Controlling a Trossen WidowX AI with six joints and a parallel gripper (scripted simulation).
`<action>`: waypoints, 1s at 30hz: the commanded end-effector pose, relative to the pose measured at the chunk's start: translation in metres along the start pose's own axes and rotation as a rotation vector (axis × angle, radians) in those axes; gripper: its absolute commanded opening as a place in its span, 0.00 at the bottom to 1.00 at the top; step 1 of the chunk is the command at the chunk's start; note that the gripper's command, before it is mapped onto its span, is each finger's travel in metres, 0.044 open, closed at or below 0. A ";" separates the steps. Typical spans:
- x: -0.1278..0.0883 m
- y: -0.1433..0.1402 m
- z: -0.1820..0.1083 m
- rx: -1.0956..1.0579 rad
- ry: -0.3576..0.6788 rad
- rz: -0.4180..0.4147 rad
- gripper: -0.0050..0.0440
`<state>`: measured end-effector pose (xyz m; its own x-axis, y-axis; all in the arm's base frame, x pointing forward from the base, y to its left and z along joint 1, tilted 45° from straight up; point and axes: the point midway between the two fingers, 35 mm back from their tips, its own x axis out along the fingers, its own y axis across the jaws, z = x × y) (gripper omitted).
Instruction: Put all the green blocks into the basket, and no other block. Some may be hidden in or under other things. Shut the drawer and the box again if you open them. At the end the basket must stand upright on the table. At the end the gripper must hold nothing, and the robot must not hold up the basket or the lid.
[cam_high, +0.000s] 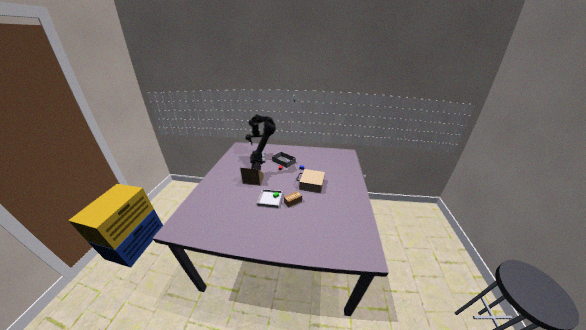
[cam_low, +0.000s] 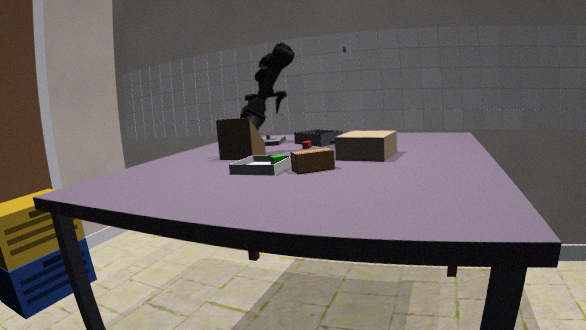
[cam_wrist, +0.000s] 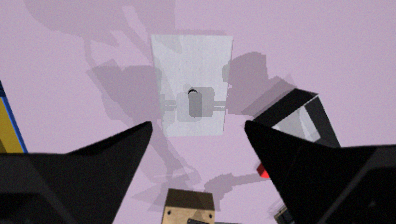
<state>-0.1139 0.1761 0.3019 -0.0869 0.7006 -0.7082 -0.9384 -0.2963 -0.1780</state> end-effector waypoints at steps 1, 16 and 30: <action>-0.001 0.004 0.002 -0.010 -0.003 0.007 1.00; 0.081 0.005 0.002 -0.010 -0.003 0.007 1.00; 0.089 0.005 0.002 -0.010 -0.003 0.007 1.00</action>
<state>-0.1271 0.2337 0.2492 -0.1044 0.7109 -0.6955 -0.9368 -0.3052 -0.1713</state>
